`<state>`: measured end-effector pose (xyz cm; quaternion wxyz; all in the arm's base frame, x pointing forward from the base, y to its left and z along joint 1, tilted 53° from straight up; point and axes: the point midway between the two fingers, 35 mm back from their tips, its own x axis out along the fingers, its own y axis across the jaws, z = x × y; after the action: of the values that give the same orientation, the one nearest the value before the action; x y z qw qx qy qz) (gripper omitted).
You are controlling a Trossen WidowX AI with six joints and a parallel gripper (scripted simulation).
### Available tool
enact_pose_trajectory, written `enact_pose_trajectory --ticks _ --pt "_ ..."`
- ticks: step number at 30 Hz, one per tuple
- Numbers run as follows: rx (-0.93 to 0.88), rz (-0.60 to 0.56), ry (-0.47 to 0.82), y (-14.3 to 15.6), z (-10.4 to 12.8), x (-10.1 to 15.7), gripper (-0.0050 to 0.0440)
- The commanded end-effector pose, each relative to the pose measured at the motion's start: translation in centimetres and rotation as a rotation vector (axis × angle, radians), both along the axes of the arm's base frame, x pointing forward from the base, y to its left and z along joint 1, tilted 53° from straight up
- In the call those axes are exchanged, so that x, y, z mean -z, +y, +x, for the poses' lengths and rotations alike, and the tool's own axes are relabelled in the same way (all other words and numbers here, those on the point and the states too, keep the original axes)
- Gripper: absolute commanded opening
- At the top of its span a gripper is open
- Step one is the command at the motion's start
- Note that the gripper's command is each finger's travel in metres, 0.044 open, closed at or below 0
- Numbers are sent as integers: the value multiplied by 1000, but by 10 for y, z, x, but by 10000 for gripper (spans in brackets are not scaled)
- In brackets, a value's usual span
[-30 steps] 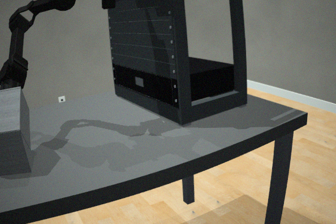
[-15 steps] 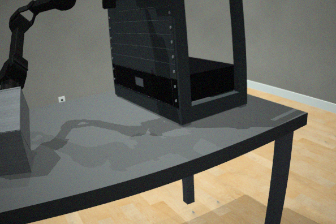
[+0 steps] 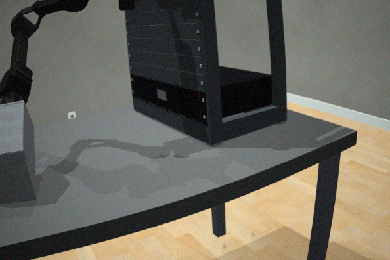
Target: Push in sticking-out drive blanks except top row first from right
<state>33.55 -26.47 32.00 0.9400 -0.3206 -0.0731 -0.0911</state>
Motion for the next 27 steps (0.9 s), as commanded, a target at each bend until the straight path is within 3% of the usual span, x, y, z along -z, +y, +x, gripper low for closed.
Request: enact_pose_trajectory --ticks 1,27 --pt "20 -26 -22 -4 0 -12 0" --pt "20 -26 -22 -4 3 -15 0"
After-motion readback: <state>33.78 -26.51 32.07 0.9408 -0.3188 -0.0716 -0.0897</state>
